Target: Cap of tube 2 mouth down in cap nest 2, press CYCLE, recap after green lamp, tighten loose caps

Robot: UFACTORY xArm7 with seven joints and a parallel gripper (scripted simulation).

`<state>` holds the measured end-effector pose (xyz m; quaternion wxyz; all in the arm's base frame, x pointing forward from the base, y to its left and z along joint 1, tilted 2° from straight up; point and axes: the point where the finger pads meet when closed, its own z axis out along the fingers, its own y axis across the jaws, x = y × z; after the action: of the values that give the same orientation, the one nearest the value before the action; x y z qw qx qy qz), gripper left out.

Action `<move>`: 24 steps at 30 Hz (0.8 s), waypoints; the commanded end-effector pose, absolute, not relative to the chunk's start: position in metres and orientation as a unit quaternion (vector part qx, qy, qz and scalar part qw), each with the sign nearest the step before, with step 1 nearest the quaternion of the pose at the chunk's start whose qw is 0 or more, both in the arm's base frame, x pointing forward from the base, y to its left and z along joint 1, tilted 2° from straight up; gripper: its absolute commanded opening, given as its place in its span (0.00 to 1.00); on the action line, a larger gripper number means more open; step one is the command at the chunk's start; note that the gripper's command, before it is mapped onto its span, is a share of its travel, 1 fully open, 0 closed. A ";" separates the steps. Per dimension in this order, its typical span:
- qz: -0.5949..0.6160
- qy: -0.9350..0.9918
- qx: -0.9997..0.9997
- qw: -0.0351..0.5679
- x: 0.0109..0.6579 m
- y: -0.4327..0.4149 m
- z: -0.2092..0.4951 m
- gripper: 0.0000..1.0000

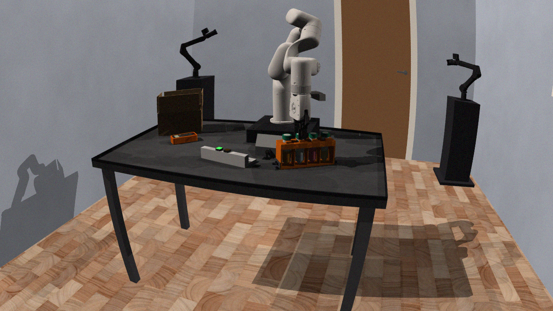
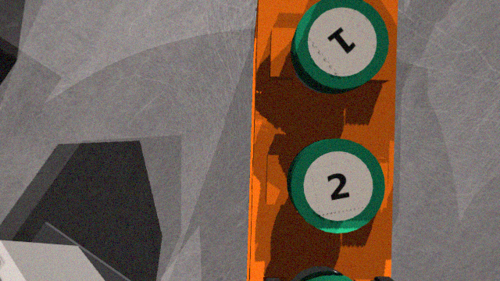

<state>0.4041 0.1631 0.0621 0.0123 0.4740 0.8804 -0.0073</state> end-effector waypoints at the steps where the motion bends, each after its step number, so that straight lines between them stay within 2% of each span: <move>1: -0.006 0.857 0.515 0.014 0.405 0.164 0.063 0.00; 16: -0.005 0.805 0.593 0.015 0.405 0.164 0.063 0.00; 17: -0.005 0.805 0.593 0.015 0.405 0.164 0.063 0.46; 24: -0.005 0.805 0.593 0.015 0.405 0.164 0.063 0.46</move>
<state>0.4043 0.1632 0.0621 0.0142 0.5933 0.8049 -0.0061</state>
